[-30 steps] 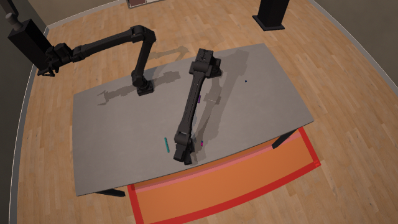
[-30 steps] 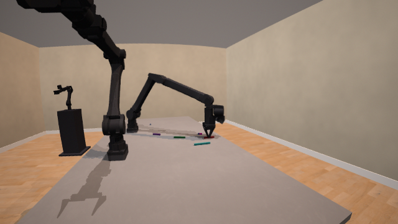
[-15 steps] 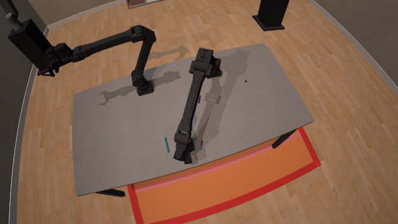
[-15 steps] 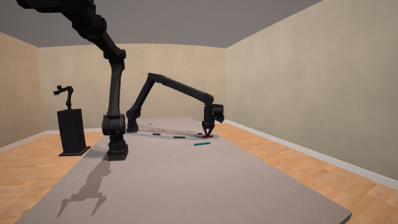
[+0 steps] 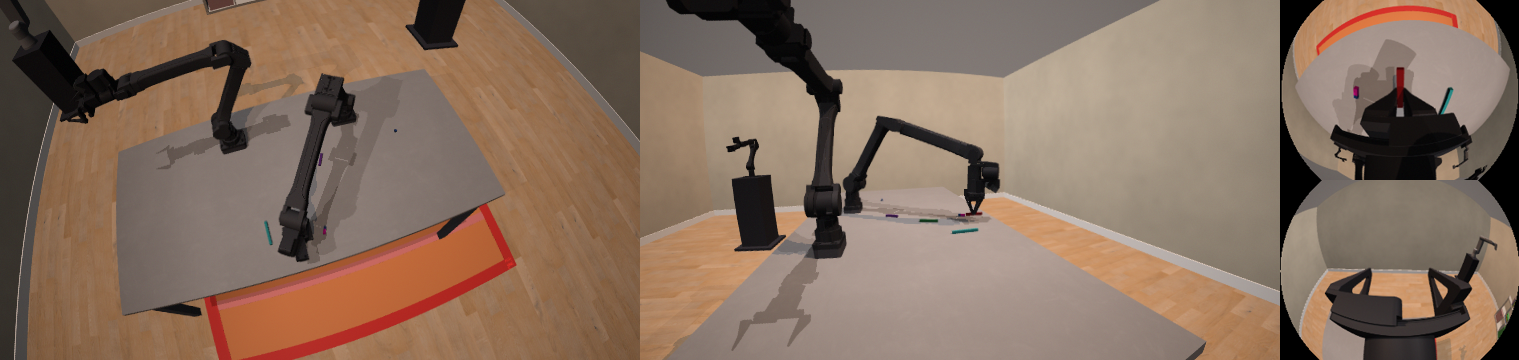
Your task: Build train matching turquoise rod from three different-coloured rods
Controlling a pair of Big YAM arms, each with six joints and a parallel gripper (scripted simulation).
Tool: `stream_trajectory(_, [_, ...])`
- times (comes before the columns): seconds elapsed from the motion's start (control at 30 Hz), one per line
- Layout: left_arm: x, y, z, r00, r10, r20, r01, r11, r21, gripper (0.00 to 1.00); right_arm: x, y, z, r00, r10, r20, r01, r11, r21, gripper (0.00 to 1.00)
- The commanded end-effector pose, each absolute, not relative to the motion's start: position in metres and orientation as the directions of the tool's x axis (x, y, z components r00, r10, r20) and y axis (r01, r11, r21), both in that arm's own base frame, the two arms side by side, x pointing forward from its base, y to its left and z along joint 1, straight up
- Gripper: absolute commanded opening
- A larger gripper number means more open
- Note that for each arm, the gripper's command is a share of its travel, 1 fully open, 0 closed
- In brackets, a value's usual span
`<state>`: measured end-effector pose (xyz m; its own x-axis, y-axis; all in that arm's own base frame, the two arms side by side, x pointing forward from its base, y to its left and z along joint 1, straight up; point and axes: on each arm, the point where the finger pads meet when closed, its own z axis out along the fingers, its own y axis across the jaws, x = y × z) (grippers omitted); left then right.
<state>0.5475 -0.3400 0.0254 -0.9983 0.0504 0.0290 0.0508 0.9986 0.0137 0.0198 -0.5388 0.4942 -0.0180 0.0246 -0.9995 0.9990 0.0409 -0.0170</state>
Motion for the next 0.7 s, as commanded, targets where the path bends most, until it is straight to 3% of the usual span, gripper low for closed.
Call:
stream_trajectory(0.0, [0.573, -0.358, 0.087, -0.997, 0.036, -0.072, 0.039, 0.998, -0.039, 0.04, 0.017, -0.545, 0.501, 0.0, 0.0, -1.0, 0.999, 0.032, 0.0, 1.0])
stream_trajectory(0.67, [0.571, -0.357, 0.116, -0.997, 0.036, -0.073, 0.039, 0.998, -0.039, 0.04, 0.017, -0.545, 0.501, 0.0, 0.0, -1.0, 0.999, 0.032, 0.0, 1.0])
